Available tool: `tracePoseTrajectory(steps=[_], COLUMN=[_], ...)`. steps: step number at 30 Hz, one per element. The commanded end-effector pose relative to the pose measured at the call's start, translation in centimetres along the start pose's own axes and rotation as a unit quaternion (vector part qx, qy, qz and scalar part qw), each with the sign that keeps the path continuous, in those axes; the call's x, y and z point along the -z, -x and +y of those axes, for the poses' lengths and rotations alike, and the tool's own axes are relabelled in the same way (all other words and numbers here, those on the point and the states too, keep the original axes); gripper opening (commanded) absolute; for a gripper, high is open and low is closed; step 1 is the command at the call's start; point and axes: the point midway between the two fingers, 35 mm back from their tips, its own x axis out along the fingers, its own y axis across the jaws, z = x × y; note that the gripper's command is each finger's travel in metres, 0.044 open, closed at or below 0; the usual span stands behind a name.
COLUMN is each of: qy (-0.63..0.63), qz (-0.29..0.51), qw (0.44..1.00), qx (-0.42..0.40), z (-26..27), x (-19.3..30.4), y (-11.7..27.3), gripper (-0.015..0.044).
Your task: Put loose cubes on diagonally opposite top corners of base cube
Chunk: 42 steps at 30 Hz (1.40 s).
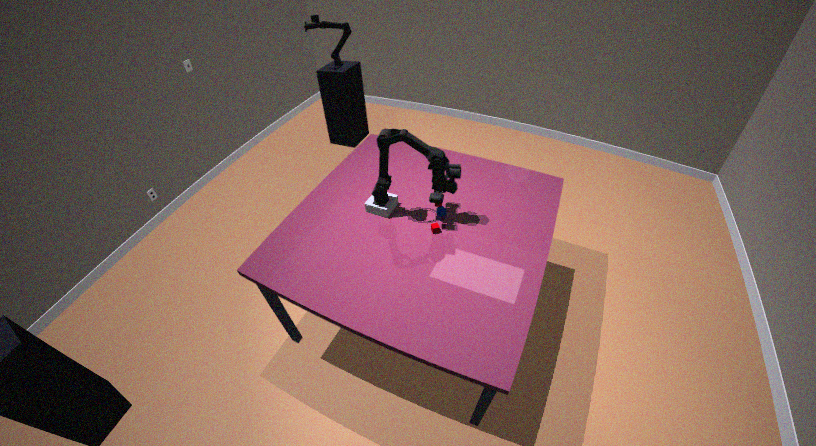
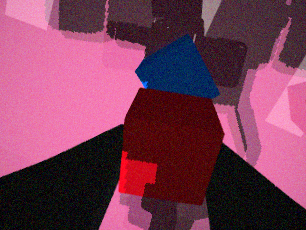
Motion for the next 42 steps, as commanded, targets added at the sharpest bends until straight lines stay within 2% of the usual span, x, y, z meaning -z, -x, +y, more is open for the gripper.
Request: tracePoseTrajectory(steps=[1, 30, 34, 42], qy=[-0.003, -0.001, -0.001, -0.003], qz=[0.007, 0.007, 0.007, 0.007], qw=[1.0, 1.0, 1.0, 1.0], qx=[-0.003, -0.003, -0.003, 0.0], z=[0.1, 0.0, 0.0, 0.0], x=[0.3, 0.3, 0.3, 0.3], y=[-1.1, -2.2, -2.2, -1.4], gripper=[0.0105, 0.0105, 0.0205, 0.0205])
